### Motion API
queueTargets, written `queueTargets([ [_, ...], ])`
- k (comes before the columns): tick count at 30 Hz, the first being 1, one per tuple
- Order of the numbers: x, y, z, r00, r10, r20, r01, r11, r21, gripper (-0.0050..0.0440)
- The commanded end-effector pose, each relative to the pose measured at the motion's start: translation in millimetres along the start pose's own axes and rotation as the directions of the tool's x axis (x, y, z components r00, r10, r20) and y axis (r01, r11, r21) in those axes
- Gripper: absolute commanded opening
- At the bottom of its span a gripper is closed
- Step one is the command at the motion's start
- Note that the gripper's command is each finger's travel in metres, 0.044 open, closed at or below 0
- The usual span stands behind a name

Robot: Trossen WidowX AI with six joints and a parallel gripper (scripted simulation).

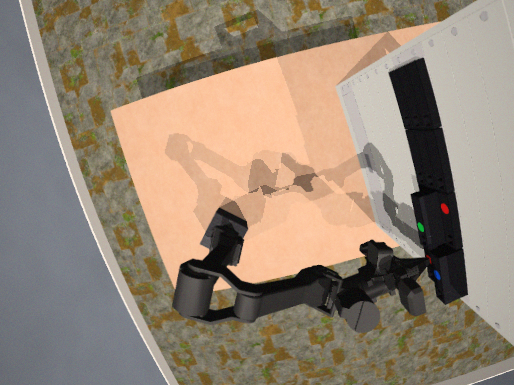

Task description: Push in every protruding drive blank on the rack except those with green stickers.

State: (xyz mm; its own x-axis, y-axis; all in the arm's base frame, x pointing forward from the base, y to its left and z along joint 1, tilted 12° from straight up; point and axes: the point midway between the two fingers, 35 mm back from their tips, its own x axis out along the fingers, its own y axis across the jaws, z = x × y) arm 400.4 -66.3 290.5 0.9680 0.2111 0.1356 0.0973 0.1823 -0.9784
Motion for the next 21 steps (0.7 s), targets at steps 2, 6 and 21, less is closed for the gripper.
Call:
queueTargets([
  [2,2.3,-11.1,1.2,1.000,-0.024,-0.002,0.024,1.000,-0.016,0.0000],
  [6,3.4,-11.3,1.1,1.000,-0.024,-0.002,0.024,1.000,-0.016,0.0000],
  [21,5.2,-11.8,0.9,1.000,-0.024,-0.002,0.024,1.000,-0.016,0.0000],
])
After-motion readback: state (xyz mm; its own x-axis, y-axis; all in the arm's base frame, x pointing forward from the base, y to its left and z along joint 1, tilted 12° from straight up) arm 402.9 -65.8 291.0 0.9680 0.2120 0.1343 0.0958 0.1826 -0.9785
